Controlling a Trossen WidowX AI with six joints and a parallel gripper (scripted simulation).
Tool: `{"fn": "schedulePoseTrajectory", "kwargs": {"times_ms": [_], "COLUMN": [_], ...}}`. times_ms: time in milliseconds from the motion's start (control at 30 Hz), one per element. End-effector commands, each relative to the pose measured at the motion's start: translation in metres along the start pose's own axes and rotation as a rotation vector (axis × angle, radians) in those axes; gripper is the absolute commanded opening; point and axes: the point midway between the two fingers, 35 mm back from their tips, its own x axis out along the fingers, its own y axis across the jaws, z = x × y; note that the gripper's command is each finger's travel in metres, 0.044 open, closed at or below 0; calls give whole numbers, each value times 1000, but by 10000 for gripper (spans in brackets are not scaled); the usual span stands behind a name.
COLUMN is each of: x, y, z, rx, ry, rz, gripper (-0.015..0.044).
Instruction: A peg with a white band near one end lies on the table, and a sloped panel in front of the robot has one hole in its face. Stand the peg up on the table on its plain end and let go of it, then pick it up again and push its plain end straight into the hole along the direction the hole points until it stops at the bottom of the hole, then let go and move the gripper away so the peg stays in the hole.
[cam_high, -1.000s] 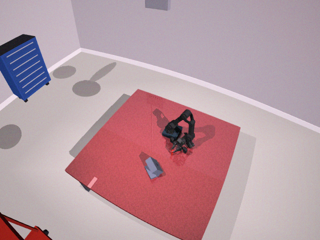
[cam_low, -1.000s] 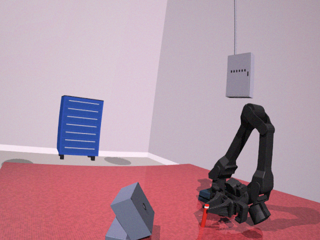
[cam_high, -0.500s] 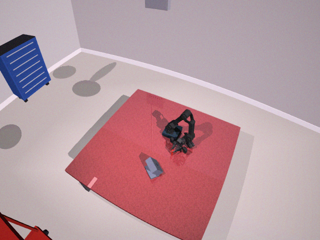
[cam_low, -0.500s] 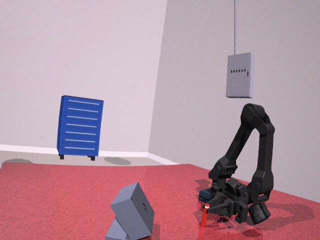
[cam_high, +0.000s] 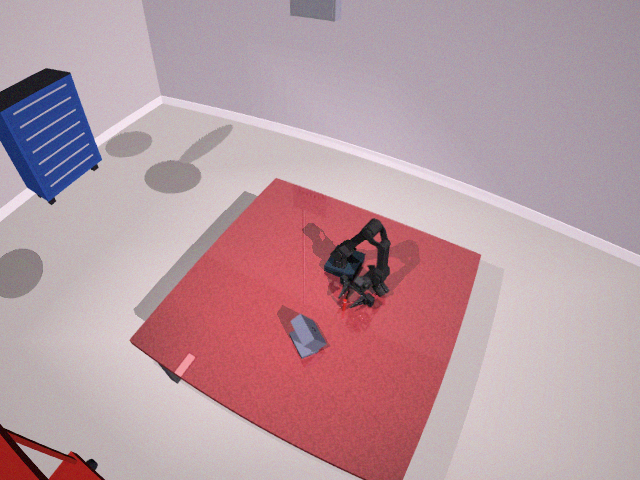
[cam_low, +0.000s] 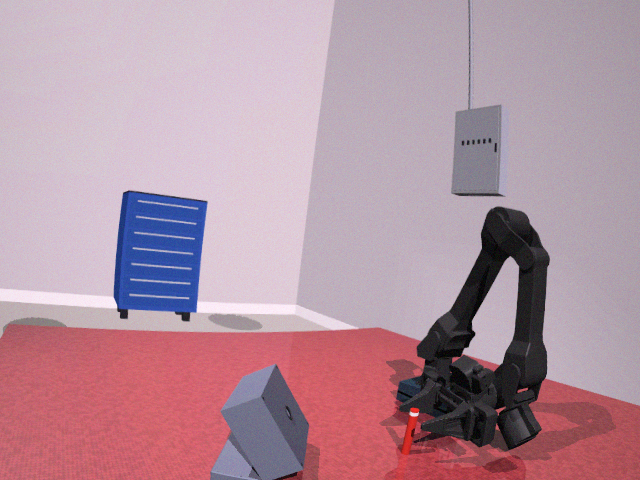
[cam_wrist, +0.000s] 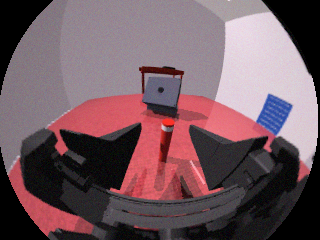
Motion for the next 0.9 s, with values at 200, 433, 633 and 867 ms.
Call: {"fn": "schedulePoseTrajectory", "kwargs": {"times_ms": [200, 433, 633, 867], "x": [0, -9, -20, -23], "y": [0, 13, 5, -4], "z": [0, 56, 134, 159], "rx": [-1, -2, -6, -8], "ry": [0, 5, 12, 13], "rz": [0, 7, 15, 19], "gripper": [440, 440, 440, 440]}}
